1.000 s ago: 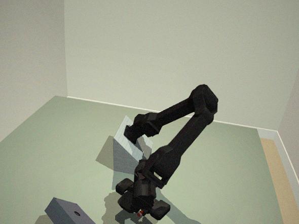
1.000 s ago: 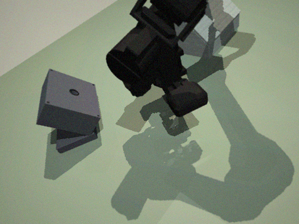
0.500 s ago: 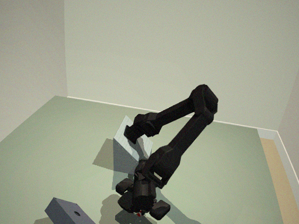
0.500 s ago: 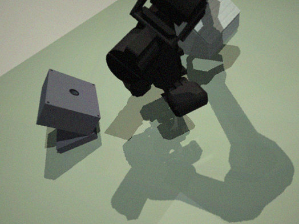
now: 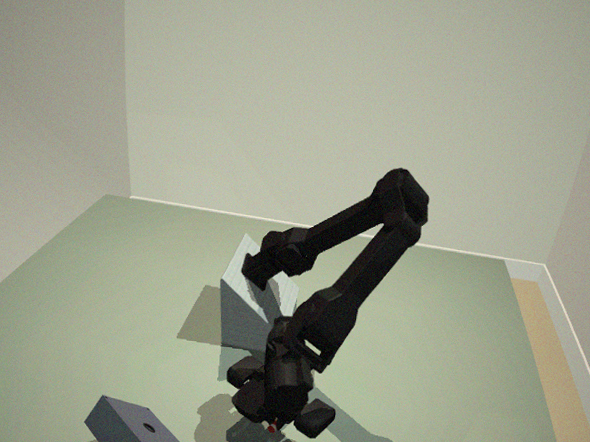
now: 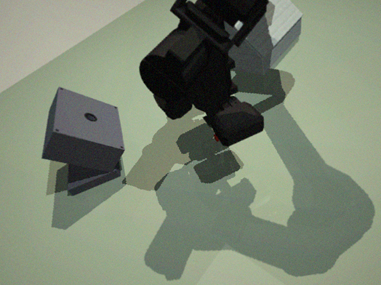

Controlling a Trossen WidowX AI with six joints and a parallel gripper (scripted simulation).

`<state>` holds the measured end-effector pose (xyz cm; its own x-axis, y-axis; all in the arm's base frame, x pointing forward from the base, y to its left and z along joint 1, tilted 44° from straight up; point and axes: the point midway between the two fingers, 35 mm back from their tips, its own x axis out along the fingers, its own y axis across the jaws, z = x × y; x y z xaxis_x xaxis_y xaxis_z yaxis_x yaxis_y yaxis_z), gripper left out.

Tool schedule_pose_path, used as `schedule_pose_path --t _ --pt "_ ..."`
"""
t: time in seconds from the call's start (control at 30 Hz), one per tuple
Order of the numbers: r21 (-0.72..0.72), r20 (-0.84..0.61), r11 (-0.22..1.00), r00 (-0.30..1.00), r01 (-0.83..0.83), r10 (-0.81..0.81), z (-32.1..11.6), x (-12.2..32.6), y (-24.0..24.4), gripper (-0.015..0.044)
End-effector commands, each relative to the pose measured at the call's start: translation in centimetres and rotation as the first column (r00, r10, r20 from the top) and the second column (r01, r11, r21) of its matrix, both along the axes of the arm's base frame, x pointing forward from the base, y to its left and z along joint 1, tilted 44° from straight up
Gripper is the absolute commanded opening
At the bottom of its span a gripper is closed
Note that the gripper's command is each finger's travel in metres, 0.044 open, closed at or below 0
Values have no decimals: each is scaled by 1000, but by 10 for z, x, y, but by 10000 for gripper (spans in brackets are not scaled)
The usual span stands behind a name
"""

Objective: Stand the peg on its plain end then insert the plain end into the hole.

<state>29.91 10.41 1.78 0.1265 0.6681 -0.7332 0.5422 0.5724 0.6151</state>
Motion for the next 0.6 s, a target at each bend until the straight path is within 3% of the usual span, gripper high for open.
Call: schedule_pose_path --t 0.0,0.57 --pt "-22 24 999 999 26 -25 3 -2 -2 51" --pt "-96 113 988 987 122 -111 11 -8 -5 51"
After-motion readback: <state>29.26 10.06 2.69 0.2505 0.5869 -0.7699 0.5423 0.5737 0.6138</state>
